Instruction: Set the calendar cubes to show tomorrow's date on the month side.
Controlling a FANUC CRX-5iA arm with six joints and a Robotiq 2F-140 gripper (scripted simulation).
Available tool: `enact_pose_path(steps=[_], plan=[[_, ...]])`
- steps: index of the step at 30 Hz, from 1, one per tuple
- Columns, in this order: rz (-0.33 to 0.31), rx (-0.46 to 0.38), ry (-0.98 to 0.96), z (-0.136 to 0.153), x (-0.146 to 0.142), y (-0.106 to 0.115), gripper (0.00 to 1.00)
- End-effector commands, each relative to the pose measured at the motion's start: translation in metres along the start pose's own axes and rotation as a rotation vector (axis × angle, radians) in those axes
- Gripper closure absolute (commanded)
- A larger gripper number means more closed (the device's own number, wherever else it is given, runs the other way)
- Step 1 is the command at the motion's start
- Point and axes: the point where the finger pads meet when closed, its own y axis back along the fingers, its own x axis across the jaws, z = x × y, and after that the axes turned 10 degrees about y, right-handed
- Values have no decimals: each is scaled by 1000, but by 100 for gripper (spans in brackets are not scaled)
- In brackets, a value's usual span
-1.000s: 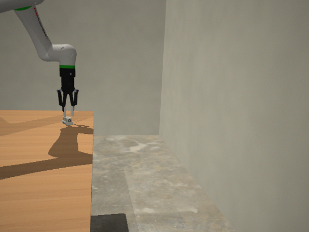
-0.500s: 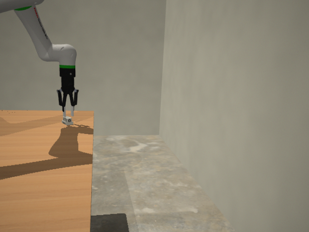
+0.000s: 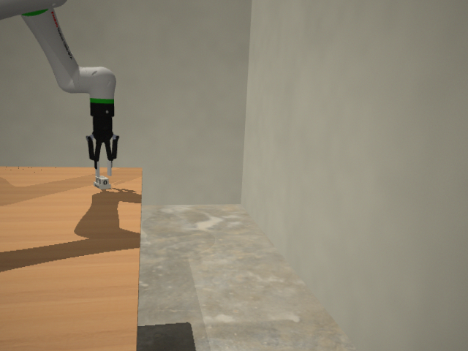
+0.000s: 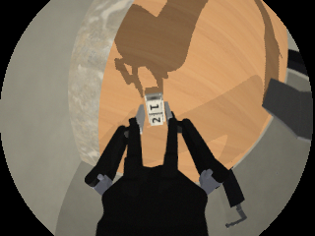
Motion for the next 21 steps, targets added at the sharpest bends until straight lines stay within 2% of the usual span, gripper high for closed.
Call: enact_pose_path(steps=[1, 21], plan=[[0, 0, 0, 0, 0, 0, 64], [0, 0, 0, 0, 0, -24, 64]])
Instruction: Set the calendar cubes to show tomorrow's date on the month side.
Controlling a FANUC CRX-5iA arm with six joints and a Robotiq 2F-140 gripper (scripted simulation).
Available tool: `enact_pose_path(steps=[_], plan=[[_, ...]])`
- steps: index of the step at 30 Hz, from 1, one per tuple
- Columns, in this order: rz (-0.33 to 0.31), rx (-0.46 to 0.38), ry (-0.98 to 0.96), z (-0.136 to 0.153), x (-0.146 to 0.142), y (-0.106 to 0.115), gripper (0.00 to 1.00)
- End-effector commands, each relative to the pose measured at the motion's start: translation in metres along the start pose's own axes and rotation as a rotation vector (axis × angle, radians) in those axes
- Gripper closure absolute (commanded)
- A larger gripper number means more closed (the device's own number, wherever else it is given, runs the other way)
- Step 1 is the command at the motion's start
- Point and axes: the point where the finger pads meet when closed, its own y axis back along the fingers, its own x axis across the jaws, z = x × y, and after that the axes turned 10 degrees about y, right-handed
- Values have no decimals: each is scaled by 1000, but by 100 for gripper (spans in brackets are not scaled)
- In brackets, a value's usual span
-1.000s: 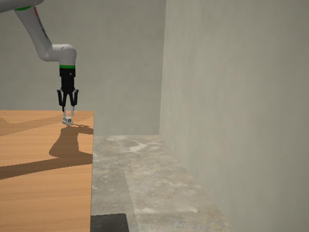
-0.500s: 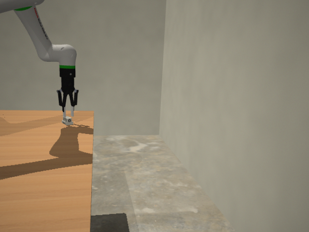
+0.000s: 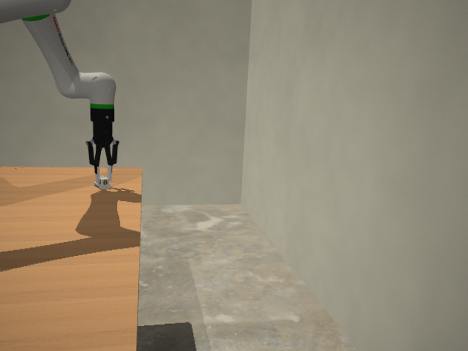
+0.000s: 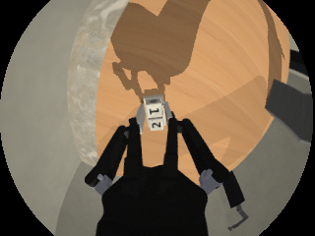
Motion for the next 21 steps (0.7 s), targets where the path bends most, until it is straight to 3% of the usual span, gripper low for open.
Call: enact_pose_path(steps=[1, 21], plan=[[0, 0, 0, 0, 0, -4, 64], [0, 0, 0, 0, 0, -9, 64]])
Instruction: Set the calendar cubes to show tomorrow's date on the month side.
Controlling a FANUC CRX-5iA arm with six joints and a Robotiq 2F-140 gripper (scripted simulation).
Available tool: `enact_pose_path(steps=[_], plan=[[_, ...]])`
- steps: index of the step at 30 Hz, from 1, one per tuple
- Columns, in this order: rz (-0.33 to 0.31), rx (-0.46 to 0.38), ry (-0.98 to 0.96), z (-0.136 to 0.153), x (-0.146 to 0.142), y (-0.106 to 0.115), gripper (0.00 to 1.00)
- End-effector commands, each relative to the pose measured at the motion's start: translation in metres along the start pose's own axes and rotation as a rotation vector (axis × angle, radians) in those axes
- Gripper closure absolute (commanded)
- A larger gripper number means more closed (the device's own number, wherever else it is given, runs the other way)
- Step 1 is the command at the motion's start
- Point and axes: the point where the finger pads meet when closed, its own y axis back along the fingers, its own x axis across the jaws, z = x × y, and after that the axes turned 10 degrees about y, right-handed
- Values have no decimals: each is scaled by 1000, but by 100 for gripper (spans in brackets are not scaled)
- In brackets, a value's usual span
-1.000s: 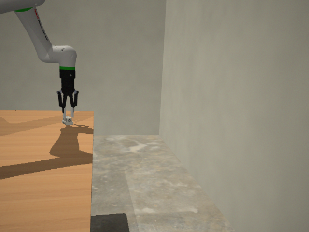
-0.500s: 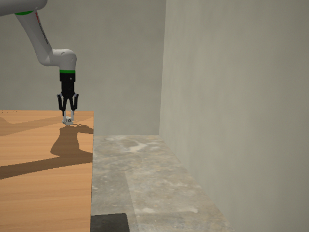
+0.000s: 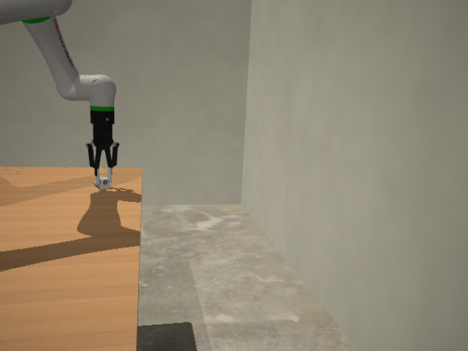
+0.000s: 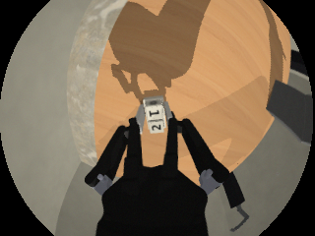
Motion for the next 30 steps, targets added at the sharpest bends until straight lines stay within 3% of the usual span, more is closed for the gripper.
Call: enact_pose_path(steps=[1, 23, 24, 30], plan=[[0, 0, 0, 0, 0, 0, 64], [0, 0, 0, 0, 0, 0, 64], [0, 0, 0, 0, 0, 0, 75], [0, 0, 0, 0, 0, 0, 75]])
